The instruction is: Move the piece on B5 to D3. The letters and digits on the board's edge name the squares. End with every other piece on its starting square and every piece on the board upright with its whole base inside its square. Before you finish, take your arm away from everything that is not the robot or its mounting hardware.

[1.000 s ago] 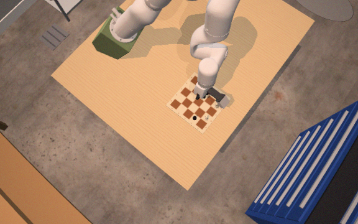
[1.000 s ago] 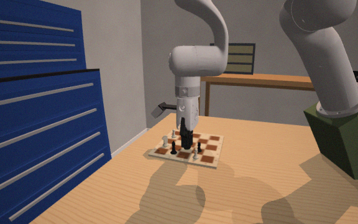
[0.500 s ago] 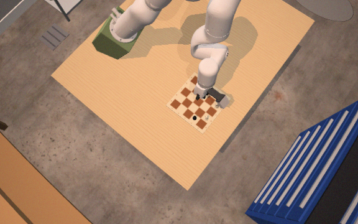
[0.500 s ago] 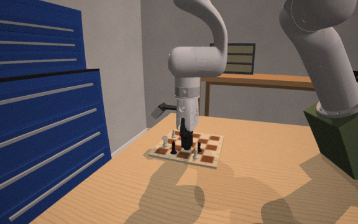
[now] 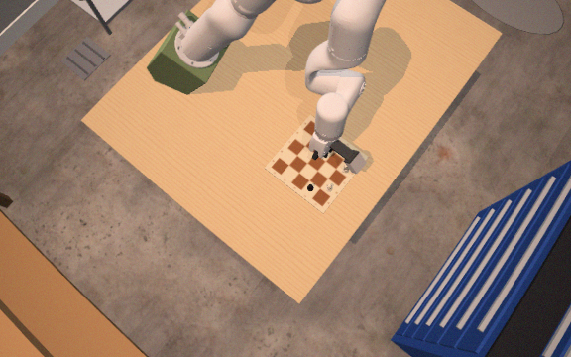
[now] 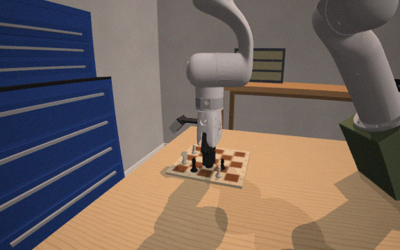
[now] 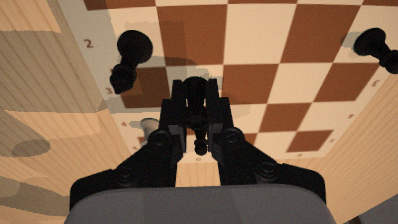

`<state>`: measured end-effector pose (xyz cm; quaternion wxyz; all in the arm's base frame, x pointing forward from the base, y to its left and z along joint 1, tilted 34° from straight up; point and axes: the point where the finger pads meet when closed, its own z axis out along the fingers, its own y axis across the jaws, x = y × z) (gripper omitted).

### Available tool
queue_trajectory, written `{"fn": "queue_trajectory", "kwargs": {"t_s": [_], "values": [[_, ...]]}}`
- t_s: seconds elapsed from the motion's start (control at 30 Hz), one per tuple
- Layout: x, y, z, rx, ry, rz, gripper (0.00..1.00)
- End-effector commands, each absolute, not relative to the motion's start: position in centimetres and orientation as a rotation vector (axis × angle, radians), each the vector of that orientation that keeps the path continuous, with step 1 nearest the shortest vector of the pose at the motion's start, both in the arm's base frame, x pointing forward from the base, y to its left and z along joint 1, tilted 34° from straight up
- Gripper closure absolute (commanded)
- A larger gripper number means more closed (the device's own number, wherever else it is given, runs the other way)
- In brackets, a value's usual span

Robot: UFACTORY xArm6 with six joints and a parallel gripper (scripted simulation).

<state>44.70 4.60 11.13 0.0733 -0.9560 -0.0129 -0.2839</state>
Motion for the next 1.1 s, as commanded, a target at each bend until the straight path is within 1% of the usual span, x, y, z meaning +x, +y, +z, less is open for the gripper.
{"fn": "queue_trajectory", "kwargs": {"t_s": [0.0,0.93,0.97,1.07], "values": [[44.75,4.60,11.22,-2.870,-0.038,-0.856,1.00],[44.75,4.60,11.22,-2.870,-0.038,-0.856,1.00],[44.75,4.60,11.22,-2.870,-0.038,-0.856,0.93],[44.75,4.60,11.22,-2.870,-0.038,-0.856,0.93]]}}
